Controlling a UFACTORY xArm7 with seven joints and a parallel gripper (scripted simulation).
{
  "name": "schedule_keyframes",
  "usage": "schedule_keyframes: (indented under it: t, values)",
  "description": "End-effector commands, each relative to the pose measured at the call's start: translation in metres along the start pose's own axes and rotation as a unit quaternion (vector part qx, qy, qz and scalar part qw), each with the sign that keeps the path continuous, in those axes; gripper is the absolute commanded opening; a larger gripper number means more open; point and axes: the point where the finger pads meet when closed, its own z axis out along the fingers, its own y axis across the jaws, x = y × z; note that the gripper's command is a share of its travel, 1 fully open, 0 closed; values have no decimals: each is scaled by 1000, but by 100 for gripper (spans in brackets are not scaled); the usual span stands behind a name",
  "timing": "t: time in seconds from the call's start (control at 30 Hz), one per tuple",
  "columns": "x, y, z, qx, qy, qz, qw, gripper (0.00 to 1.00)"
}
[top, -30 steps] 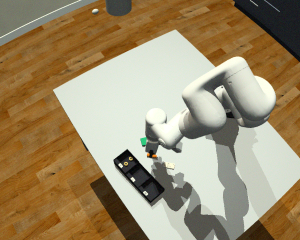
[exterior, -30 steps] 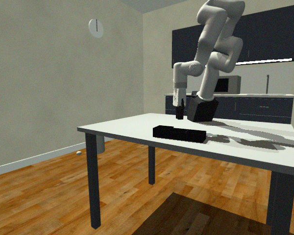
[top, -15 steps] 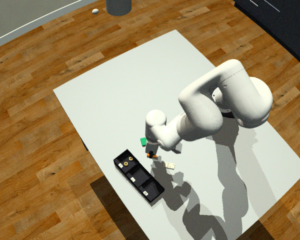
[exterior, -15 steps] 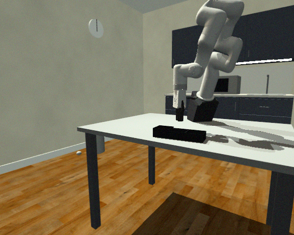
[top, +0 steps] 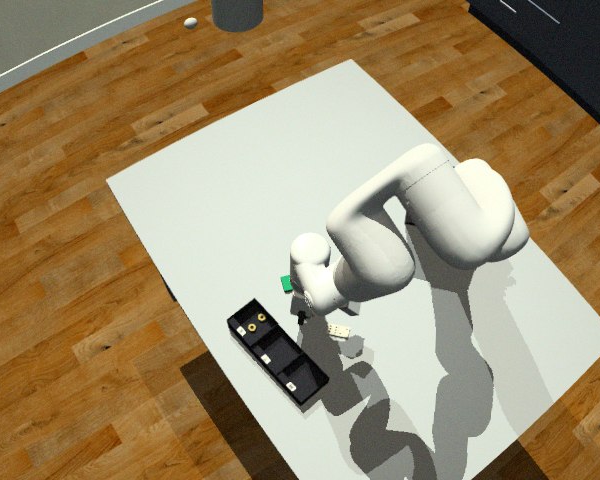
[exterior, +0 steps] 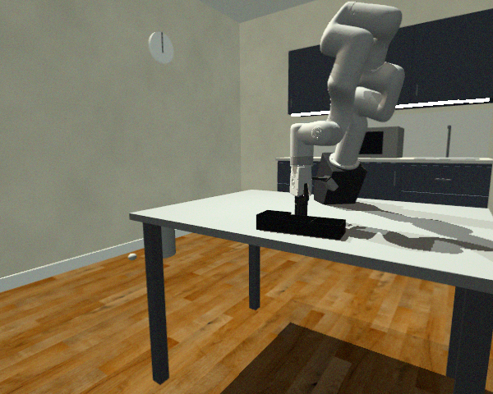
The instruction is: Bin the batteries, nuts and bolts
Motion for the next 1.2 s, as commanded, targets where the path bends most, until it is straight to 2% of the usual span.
schedule_keyframes:
  t: [0.0,0.43,0.9,0.93,1.17]
  values:
    - [-3,1,4,-3,-4,0,1000,28]
    - [-2,1,16,-2,-4,0,1000,28]
    - [-2,0,16,-2,-4,0,1000,28]
    - [-2,0,16,-2,-4,0,1000,0]
    - [-2,0,16,-2,-4,0,1000,0]
